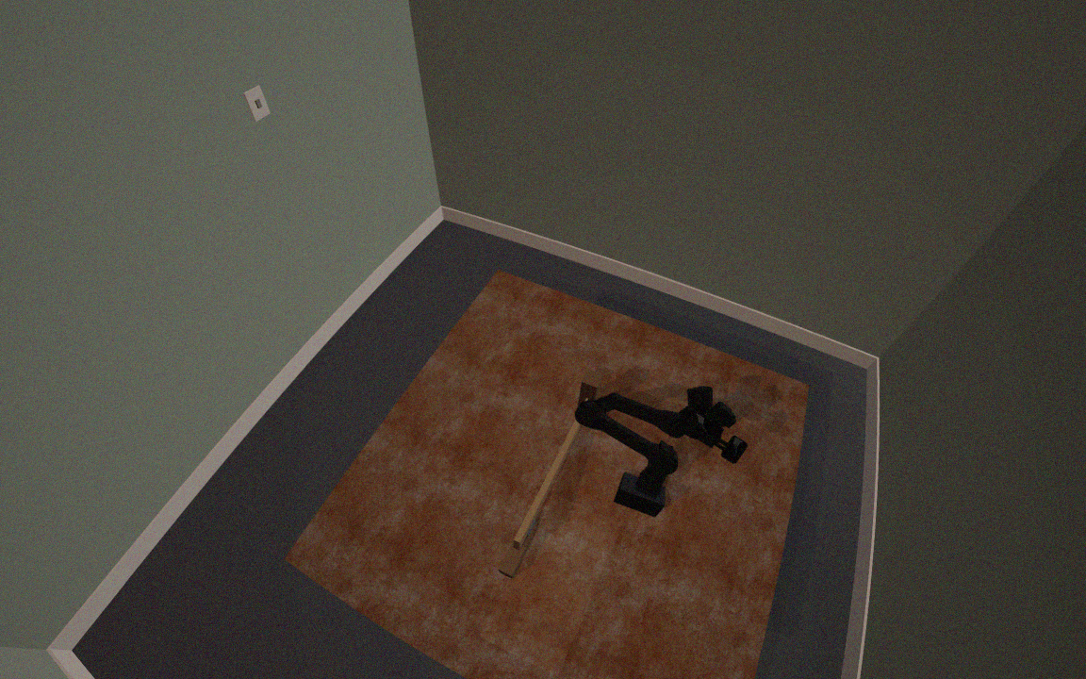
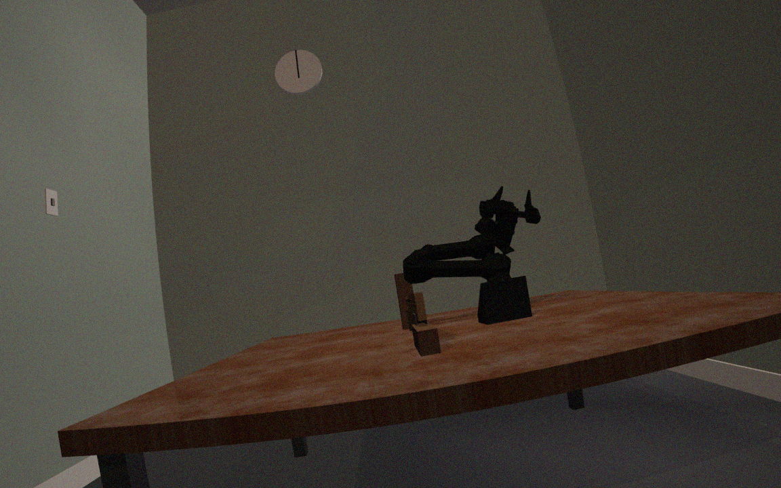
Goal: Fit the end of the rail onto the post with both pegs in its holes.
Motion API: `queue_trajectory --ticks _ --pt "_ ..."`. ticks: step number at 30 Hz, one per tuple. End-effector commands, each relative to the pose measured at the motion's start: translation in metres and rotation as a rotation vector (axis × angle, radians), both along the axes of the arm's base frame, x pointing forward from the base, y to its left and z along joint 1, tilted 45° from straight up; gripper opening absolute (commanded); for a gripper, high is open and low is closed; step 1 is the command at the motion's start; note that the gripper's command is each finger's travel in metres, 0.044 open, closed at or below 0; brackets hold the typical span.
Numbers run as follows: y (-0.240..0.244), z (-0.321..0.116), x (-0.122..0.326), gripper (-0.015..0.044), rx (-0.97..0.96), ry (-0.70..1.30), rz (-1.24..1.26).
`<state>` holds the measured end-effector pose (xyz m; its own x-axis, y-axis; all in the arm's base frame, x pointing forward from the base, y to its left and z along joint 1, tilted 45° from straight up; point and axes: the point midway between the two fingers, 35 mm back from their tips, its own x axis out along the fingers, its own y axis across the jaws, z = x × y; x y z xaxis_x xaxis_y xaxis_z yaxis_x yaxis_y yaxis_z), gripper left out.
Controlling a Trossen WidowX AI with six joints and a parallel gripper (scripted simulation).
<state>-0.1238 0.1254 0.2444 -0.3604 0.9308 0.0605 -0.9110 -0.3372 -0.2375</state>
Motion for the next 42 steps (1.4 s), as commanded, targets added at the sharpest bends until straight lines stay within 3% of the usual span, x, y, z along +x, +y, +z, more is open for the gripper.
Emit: queue_trajectory --ticks 1,10,24,42 --pt "0.000 0.000 0.000 0.0426 0.000 0.001 0.003" --pt "-0.031 0.018 -0.030 0.0440 0.003 0.031 0.244" --pt "-0.125 0.045 -0.072 0.0440 0.033 -0.005 0.769" --pt "-0.265 0.071 -0.047 0.0440 0.074 -0.053 1.440"
